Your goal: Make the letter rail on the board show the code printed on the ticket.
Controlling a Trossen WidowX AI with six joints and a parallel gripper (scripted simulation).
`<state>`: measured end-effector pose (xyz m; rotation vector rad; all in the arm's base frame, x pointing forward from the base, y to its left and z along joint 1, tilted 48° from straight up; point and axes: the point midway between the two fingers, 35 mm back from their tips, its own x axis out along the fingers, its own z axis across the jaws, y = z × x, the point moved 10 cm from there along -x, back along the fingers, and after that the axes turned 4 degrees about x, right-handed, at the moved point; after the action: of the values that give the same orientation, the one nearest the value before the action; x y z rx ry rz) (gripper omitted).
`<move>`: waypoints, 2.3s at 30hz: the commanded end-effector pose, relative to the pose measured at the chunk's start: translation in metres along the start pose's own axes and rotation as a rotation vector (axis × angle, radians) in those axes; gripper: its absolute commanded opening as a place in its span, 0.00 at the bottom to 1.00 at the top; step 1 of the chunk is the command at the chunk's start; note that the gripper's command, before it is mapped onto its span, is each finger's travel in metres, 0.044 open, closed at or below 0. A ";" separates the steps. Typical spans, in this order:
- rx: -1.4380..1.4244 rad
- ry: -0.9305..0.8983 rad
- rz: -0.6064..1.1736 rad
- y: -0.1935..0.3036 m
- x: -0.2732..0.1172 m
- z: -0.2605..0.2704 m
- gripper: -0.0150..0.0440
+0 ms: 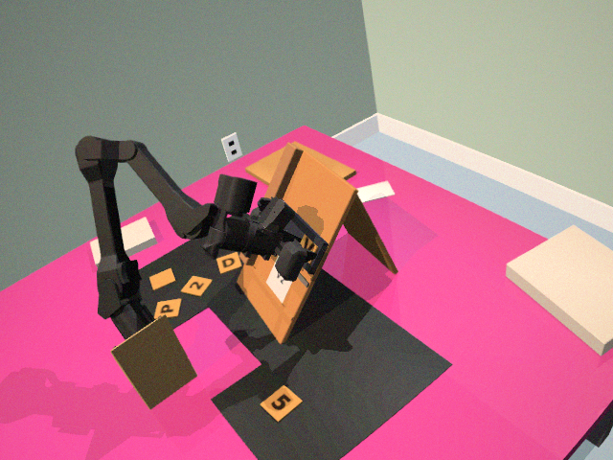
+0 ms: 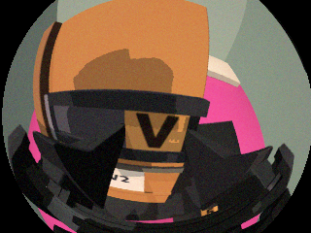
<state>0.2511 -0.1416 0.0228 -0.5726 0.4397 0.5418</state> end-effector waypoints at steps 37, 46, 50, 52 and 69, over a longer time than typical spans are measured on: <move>0.003 0.002 -0.003 0.002 0.000 0.025 0.25; 0.003 0.002 -0.003 0.002 0.000 0.031 0.25; 0.003 0.002 -0.003 0.002 0.000 0.033 0.25; 0.003 0.002 -0.003 0.002 0.000 0.034 0.25; 0.004 0.002 -0.003 0.003 0.000 0.045 0.25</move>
<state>0.2597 -0.1134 0.0533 -0.5697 0.4403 0.5428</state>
